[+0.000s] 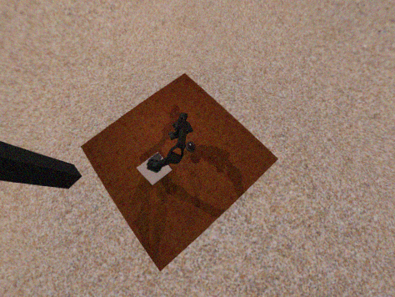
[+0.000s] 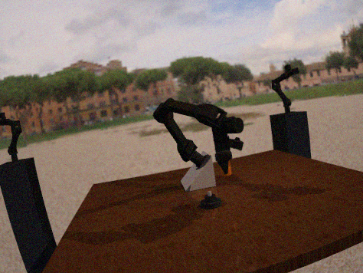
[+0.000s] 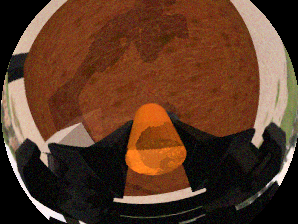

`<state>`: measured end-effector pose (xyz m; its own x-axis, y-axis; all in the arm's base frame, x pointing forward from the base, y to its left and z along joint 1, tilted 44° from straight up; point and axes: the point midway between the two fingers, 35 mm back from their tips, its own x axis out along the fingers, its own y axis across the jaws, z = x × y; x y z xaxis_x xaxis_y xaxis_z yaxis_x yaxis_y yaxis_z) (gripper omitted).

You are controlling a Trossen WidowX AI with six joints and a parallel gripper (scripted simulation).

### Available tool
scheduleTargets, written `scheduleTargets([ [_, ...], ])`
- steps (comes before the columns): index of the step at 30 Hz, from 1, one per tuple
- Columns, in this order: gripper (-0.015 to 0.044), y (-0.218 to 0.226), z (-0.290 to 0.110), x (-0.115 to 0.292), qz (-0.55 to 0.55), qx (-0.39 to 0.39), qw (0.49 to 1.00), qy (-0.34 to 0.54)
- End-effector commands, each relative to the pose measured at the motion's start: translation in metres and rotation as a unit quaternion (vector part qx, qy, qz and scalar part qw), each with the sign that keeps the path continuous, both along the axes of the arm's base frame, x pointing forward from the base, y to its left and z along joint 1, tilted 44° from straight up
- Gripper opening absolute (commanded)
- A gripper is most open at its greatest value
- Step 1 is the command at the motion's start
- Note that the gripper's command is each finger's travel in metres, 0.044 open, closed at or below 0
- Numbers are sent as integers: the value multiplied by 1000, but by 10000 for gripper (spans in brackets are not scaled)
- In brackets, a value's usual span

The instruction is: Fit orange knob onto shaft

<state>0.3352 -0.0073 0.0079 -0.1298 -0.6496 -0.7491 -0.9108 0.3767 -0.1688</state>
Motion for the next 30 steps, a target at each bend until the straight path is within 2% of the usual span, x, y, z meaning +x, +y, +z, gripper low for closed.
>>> scheduleTargets([
  [1,0,-9,8,3,4,-1,1000,-4],
  [24,0,-74,38,4,7,-18,1000,-4],
  [30,0,-78,38,3,7,-20,1000,-4],
])
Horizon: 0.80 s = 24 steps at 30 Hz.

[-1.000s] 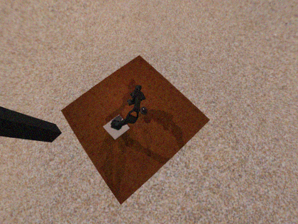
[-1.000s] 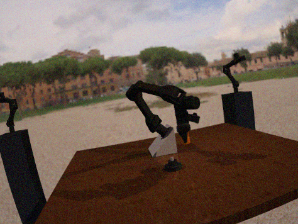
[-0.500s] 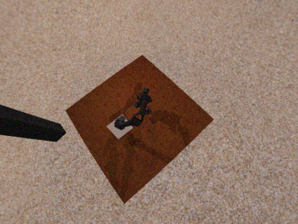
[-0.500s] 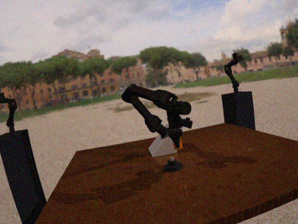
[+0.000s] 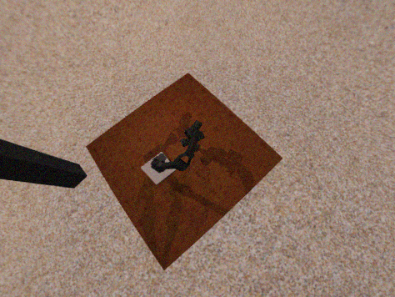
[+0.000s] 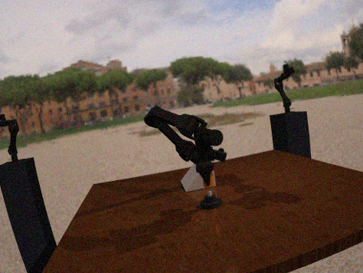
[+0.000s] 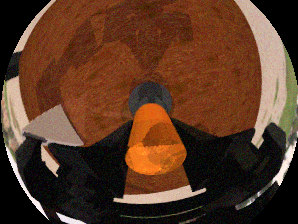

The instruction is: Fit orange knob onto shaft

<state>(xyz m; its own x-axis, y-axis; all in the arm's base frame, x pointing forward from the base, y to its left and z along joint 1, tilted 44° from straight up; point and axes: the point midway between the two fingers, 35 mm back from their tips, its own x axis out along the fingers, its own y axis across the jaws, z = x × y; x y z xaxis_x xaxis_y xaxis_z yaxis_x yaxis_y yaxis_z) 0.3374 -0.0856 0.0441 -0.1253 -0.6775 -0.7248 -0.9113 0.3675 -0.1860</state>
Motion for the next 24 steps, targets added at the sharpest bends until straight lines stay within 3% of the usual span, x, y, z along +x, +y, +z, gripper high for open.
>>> scheduleTargets([
  [1,0,-1,1,1,5,-1,1000,-2],
  [24,0,-17,-15,-2,2,-2,1000,-5],
])
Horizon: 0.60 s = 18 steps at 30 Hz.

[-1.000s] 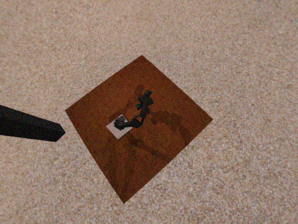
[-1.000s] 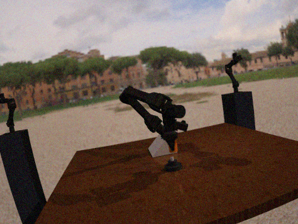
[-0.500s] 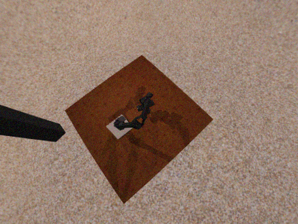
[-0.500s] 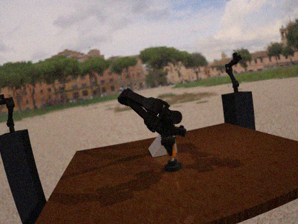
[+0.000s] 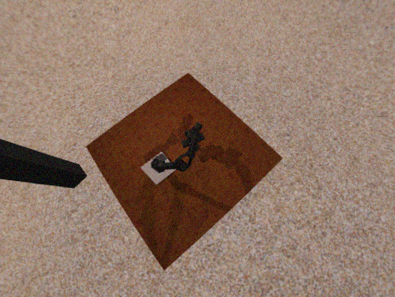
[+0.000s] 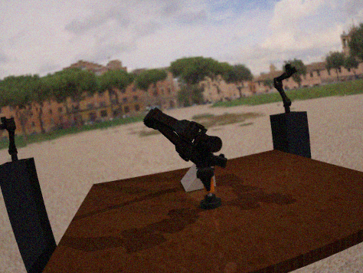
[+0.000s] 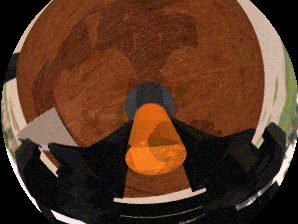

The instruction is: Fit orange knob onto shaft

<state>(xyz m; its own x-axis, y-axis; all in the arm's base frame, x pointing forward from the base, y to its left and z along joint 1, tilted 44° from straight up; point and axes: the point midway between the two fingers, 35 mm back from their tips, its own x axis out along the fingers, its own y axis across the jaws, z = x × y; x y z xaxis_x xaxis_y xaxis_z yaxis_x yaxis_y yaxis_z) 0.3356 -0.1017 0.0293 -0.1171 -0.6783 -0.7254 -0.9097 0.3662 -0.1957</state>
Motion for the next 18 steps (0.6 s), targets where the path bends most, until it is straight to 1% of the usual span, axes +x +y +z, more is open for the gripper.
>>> scheduleTargets([
  [1,0,-1,0,0,1,-2,1000,0],
  [11,0,1,5,1,5,-1,1000,3],
  [18,0,0,4,2,77,10,994,71],
])
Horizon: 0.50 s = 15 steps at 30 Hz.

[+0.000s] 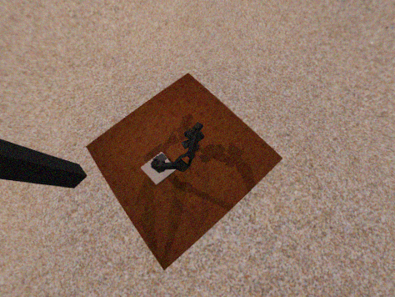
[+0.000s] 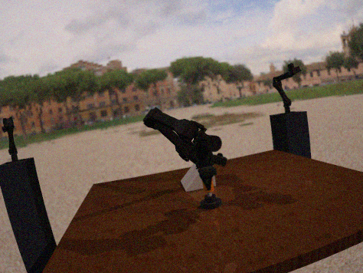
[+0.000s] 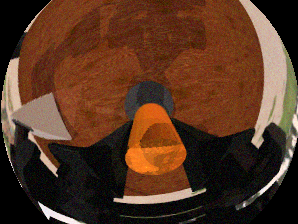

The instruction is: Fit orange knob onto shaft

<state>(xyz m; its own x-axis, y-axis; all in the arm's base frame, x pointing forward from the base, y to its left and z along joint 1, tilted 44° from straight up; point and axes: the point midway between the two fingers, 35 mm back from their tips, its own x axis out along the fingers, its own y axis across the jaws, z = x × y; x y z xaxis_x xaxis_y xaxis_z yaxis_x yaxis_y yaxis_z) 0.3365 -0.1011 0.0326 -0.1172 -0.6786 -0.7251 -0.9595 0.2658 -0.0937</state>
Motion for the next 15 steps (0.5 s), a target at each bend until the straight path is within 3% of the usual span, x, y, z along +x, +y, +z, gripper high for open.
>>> scheduleTargets([
  [1,0,0,0,0,22,2,1000,20],
  [15,0,-2,-3,-1,22,2,1000,20],
])
